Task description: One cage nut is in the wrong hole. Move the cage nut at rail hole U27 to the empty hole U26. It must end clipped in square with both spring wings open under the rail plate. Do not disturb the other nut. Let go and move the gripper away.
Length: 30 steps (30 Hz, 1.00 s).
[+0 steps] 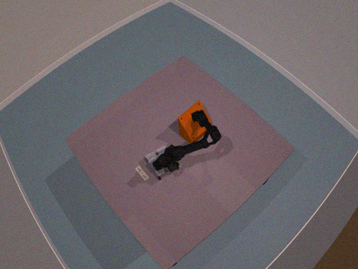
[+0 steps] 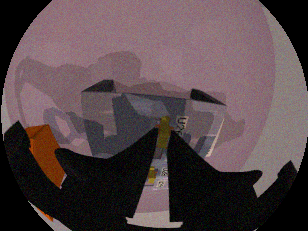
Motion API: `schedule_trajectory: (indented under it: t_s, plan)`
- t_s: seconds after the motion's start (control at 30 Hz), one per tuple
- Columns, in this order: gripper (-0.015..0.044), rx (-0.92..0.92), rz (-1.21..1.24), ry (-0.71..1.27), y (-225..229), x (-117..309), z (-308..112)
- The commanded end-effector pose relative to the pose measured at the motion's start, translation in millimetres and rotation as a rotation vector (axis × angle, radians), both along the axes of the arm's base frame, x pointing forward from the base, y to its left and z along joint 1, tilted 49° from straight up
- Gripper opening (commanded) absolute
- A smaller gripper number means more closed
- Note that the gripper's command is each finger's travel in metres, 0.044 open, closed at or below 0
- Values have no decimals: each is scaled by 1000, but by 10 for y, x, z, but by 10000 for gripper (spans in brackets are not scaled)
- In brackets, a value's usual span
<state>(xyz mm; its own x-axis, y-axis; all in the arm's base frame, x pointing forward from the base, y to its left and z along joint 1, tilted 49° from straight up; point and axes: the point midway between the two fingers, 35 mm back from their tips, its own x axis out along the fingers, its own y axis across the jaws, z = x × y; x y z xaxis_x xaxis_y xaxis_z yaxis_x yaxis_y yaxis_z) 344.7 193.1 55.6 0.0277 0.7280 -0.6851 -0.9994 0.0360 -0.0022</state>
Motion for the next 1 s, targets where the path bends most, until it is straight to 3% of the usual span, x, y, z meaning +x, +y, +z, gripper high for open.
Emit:
schedule_trajectory:
  t_s: [0.0, 0.97]
  plan:
    - [24, -4, -6, -4, -5, 7, 2]
    - [24, -5, -22, -18, -5, -5, 0]
